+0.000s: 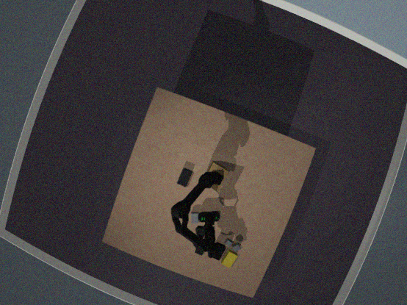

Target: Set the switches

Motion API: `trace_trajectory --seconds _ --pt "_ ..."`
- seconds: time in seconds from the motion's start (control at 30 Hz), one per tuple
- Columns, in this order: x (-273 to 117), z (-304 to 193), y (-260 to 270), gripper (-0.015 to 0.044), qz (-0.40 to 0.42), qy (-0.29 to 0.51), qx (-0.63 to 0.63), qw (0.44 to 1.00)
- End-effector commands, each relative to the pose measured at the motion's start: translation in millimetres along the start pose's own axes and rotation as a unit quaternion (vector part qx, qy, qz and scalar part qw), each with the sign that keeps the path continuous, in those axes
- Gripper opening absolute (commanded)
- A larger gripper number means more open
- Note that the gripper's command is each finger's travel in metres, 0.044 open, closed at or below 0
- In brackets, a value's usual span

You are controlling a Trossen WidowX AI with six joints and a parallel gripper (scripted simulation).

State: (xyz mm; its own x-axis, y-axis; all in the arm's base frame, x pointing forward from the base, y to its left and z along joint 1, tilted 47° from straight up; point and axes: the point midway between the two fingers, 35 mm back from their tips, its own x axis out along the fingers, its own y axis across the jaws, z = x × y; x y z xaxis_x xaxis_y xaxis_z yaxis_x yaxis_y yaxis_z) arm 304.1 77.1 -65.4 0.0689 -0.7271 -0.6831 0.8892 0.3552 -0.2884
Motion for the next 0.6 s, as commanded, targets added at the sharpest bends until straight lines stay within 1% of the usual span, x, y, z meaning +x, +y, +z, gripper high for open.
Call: trace_trajectory --seconds 0.0,0.3,0.37,0.43,0.57 --pt "0 0 0 0.0210 0.000 0.000 0.000 1.000" --pt "0 0 0 0.0440 0.000 0.000 0.000 1.000" --pt "0 0 0 0.0440 0.000 0.000 0.000 1.000" --pt "4 0 -2 0.0387 -0.001 0.000 -0.003 1.000" --pt "26 1 -18 0.0282 -0.003 0.002 -0.019 1.000"
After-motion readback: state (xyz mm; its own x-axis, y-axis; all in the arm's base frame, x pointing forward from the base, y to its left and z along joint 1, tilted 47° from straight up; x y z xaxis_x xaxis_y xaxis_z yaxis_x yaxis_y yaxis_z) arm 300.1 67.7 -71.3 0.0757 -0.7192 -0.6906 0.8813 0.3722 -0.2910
